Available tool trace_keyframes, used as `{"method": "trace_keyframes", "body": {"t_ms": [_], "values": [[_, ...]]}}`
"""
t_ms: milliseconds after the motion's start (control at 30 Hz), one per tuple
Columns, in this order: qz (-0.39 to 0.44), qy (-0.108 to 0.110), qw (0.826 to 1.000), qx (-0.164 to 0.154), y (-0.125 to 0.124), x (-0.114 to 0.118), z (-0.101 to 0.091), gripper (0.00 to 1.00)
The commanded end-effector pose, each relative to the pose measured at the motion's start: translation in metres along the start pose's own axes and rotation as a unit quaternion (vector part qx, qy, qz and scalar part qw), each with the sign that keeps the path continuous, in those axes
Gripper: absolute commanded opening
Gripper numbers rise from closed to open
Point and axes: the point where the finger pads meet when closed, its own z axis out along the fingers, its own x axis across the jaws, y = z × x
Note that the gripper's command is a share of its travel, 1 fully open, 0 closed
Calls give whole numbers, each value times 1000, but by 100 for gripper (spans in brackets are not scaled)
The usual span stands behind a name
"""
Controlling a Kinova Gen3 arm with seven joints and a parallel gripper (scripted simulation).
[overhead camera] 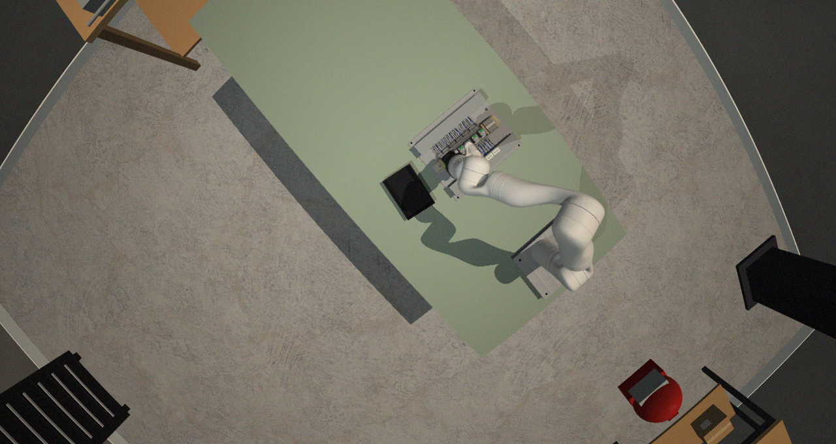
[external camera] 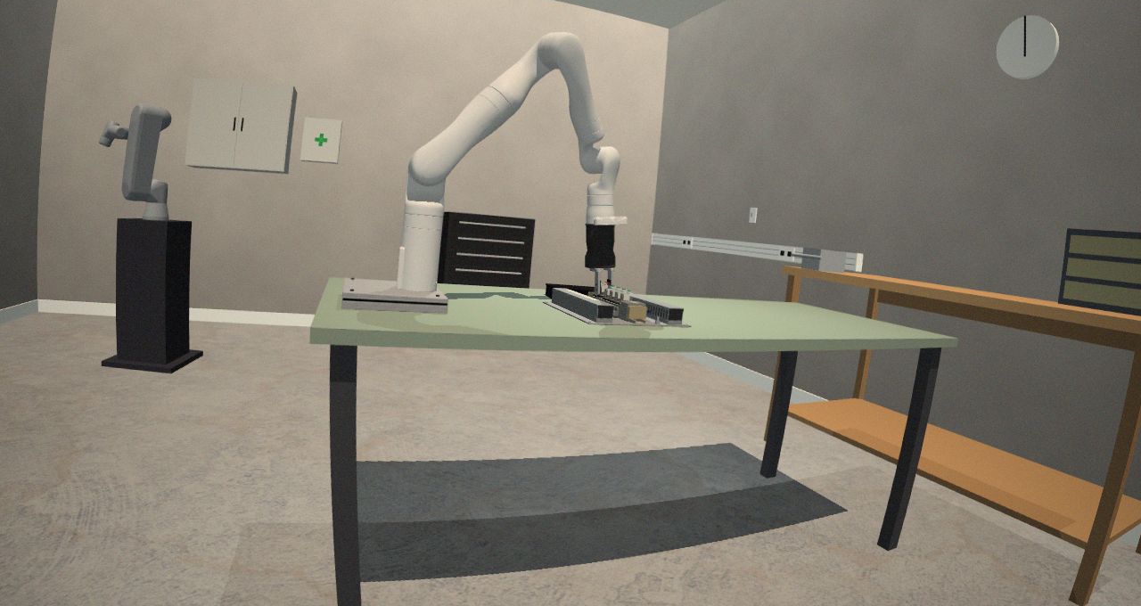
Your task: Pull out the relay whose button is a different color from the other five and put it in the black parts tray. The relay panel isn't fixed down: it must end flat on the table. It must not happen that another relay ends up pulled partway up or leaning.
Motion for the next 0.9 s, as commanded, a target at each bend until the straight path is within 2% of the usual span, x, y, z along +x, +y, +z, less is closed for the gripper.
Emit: {"method": "trace_keyframes", "body": {"t_ms": [0,867], "values": [[0,-1,1000,0,0,-1,-1,0],[0,23,1000,0,0,-2,-1,0]]}}
